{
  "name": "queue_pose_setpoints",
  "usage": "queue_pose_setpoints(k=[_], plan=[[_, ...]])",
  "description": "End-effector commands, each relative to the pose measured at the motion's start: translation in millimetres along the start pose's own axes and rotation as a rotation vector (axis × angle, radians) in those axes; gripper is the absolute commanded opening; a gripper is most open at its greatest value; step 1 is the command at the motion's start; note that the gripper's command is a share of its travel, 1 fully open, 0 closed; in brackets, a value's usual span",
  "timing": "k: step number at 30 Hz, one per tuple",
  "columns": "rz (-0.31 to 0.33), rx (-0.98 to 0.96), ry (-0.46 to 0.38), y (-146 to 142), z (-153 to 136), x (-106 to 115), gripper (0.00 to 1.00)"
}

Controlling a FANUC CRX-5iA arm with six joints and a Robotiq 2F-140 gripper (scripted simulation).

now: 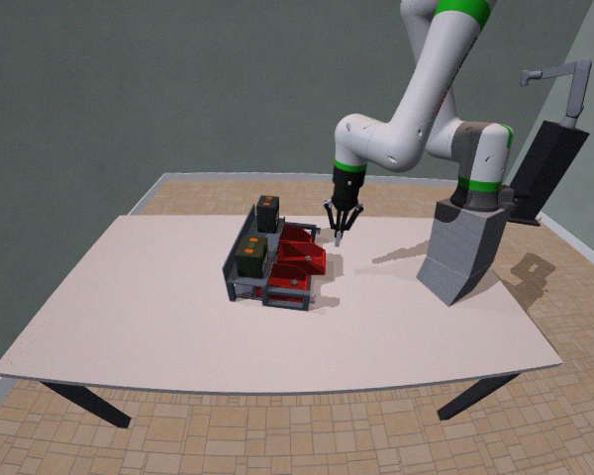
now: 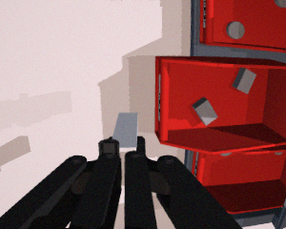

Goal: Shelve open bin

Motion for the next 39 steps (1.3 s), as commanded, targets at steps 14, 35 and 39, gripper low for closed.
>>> queue_pose_setpoints(k=[14, 35, 39], plan=[[0.000, 0.000, 0.000, 0, 0, -15, 0.00], [0.000, 0.000, 0.000, 0, 0, -84, 0.00], [0.000, 0.000, 0.000, 0, 0, -92, 0.00]])
Point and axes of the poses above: the point where the finger pads meet when closed, its own x axis back along the fingers, its own y axis across the jaws, z = x × y, the point moved 6 cm from there along x, back along the fingers, and after that the axes turned 6 degrees about -x, right-handed, at the moved point
